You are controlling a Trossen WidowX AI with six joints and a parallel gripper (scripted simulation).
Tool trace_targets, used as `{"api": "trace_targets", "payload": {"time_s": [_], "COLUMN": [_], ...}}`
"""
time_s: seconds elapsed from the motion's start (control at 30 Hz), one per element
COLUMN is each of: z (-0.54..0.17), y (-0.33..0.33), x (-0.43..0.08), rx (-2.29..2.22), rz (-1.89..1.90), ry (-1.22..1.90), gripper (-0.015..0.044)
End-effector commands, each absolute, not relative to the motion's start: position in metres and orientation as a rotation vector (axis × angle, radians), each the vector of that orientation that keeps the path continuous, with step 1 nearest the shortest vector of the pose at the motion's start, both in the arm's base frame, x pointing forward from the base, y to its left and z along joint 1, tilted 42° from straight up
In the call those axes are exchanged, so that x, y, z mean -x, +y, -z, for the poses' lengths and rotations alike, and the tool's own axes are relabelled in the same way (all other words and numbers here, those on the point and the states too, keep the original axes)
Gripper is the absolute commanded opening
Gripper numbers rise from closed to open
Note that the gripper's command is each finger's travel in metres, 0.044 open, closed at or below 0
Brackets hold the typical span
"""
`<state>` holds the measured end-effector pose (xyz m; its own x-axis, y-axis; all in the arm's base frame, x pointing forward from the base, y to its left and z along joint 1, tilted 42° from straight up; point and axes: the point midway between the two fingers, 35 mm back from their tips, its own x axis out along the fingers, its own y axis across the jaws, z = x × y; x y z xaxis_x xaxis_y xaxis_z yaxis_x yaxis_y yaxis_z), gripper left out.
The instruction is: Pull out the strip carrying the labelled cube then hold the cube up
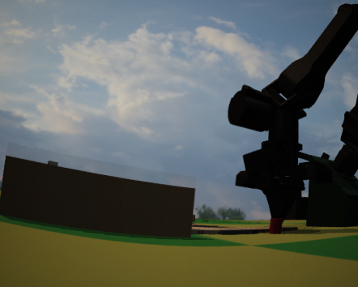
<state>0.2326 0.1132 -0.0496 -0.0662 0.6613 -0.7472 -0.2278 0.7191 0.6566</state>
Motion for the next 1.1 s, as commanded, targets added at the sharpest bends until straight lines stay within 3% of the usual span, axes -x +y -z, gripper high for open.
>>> {"api": "trace_targets", "payload": {"time_s": [0.0, 1.07], "z": [0.055, 0.056], "y": [0.113, 0.108], "x": [-0.216, -0.195], "rx": [-0.380, -0.381], "rz": [-0.761, -0.760], "ry": [1.503, 1.505], "gripper": [0.0000, 0.0000]}}
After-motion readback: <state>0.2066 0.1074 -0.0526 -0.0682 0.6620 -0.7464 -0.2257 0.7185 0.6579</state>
